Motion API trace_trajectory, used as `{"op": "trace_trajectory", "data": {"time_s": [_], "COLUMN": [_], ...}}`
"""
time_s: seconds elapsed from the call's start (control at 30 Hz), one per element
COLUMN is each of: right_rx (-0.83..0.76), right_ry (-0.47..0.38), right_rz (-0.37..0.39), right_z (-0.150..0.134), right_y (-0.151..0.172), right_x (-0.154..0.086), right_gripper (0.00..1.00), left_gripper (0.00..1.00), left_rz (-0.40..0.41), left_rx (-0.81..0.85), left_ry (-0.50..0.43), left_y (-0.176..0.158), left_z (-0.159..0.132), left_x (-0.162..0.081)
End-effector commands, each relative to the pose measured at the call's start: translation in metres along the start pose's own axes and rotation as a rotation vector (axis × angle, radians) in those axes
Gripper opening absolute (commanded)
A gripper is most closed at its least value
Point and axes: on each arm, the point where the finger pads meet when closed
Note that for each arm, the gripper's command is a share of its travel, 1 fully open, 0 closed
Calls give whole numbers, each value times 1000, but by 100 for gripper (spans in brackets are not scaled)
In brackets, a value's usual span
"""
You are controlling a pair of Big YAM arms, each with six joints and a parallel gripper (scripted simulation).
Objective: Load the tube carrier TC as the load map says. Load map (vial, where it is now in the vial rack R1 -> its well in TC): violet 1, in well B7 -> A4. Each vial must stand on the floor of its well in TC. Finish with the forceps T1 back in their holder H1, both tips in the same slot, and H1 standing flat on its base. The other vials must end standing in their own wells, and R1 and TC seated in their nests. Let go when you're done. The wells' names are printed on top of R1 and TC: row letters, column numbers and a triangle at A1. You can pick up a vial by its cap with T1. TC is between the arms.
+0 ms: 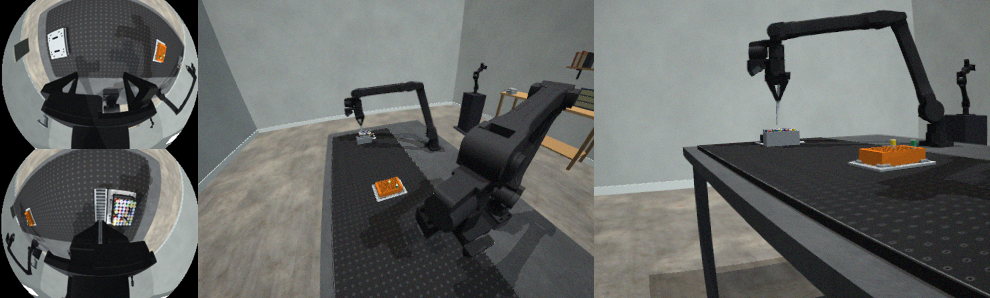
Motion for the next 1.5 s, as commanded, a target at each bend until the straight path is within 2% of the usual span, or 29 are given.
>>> {"op": "trace_trajectory", "data": {"time_s": [0.0, 0.63, 0.67, 1.3, 1.47], "right_rx": [0, 0, -26, -479, -608], "right_ry": [-92, -52, -37, 16, 22], "right_rz": [-19, -11, -12, -26, -29], "right_z": [12, 4, 17, 29, 33], "right_y": [-9, -7, -13, -80, -66], "right_x": [-38, -17, -15, -22, -22], "right_gripper": [7, 7, 7, 7, 7], "left_gripper": [100, 100, 100, 100, 100], "left_rz": [-16, -16, -16, -16, -16], "left_rx": [20, 20, 20, 20, 20], "left_ry": [23, 23, 23, 23, 23], "left_y": [-4, -4, -4, -4, -4], "left_z": [0, 0, 0, 0, 0], "left_x": [8, 8, 8, 8, 8]}}
Point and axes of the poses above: on each arm, the point where the finger pads meet when closed, its own x axis out along the fingers, its own y axis across the jaws, z = x × y, and after that the axes turned 15 degrees about x, right-handed
